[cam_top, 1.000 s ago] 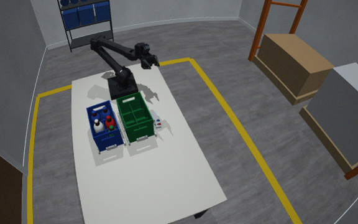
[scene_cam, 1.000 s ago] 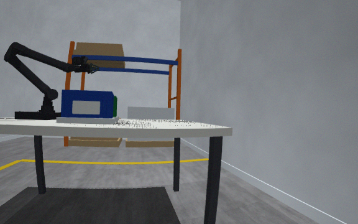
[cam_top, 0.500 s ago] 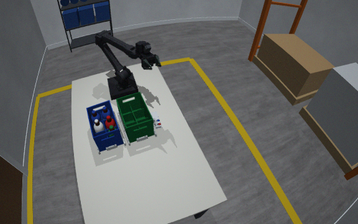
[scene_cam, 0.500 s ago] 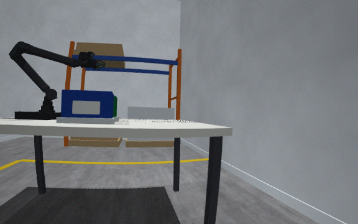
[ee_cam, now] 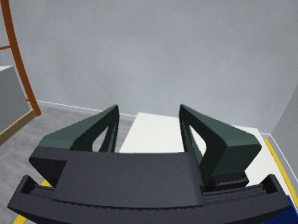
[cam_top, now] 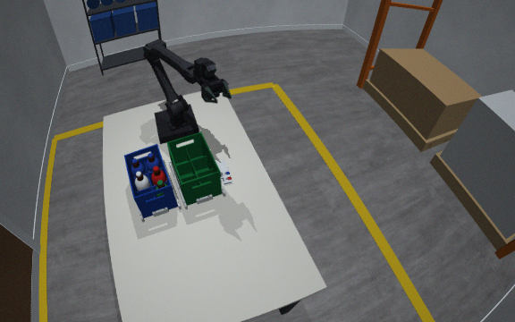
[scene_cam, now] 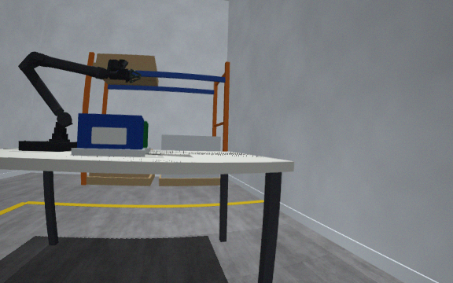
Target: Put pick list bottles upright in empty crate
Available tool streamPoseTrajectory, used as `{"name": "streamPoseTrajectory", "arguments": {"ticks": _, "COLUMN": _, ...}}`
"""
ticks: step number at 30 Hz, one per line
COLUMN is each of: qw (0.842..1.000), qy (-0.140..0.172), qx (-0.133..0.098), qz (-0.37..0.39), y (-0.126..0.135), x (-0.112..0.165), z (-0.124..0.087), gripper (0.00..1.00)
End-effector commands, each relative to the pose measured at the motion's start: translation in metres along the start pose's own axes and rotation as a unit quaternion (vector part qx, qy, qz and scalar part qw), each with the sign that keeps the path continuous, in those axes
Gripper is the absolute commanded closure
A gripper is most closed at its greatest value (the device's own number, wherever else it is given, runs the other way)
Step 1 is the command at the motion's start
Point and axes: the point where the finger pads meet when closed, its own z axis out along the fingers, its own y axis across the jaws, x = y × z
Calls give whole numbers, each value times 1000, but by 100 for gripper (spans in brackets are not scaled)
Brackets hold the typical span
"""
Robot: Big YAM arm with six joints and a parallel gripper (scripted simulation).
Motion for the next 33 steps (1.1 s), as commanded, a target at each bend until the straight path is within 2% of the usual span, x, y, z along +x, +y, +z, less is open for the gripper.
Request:
{"name": "streamPoseTrajectory", "arguments": {"ticks": 1, "qw": 1000, "qy": -22, "qx": 8, "qz": 13, "y": -13, "x": -43, "z": 17, "gripper": 39}}
{"name": "streamPoseTrajectory", "arguments": {"ticks": 5, "qw": 1000, "qy": -22, "qx": 8, "qz": 13, "y": -19, "x": -47, "z": 24, "gripper": 39}}
{"name": "streamPoseTrajectory", "arguments": {"ticks": 6, "qw": 1000, "qy": -12, "qx": 9, "qz": 18, "y": -22, "x": -49, "z": 27, "gripper": 39}}
{"name": "streamPoseTrajectory", "arguments": {"ticks": 13, "qw": 1000, "qy": -14, "qx": 9, "qz": 16, "y": -47, "x": -62, "z": 50, "gripper": 39}}
{"name": "streamPoseTrajectory", "arguments": {"ticks": 15, "qw": 999, "qy": 15, "qx": 14, "qz": 31, "y": -28, "x": -57, "z": 45, "gripper": 39}}
{"name": "streamPoseTrajectory", "arguments": {"ticks": 16, "qw": 999, "qy": 16, "qx": 20, "qz": 40, "y": -26, "x": -68, "z": 33, "gripper": 39}}
{"name": "streamPoseTrajectory", "arguments": {"ticks": 19, "qw": 996, "qy": 60, "qx": 39, "qz": 62, "y": -15, "x": -59, "z": 28, "gripper": 39}}
{"name": "streamPoseTrajectory", "arguments": {"ticks": 20, "qw": 993, "qy": 84, "qx": 46, "qz": 66, "y": -9, "x": -46, "z": 33, "gripper": 39}}
{"name": "streamPoseTrajectory", "arguments": {"ticks": 22, "qw": 993, "qy": 84, "qx": 46, "qz": 66, "y": -9, "x": -46, "z": 33, "gripper": 39}}
{"name": "streamPoseTrajectory", "arguments": {"ticks": 23, "qw": 991, "qy": 99, "qx": 52, "qz": 73, "y": -4, "x": -43, "z": 31, "gripper": 39}}
{"name": "streamPoseTrajectory", "arguments": {"ticks": 28, "qw": 976, "qy": 168, "qx": 83, "qz": 107, "y": 16, "x": -31, "z": 20, "gripper": 39}}
{"name": "streamPoseTrajectory", "arguments": {"ticks": 33, "qw": 955, "qy": 236, "qx": 113, "qz": 140, "y": 36, "x": -19, "z": 10, "gripper": 39}}
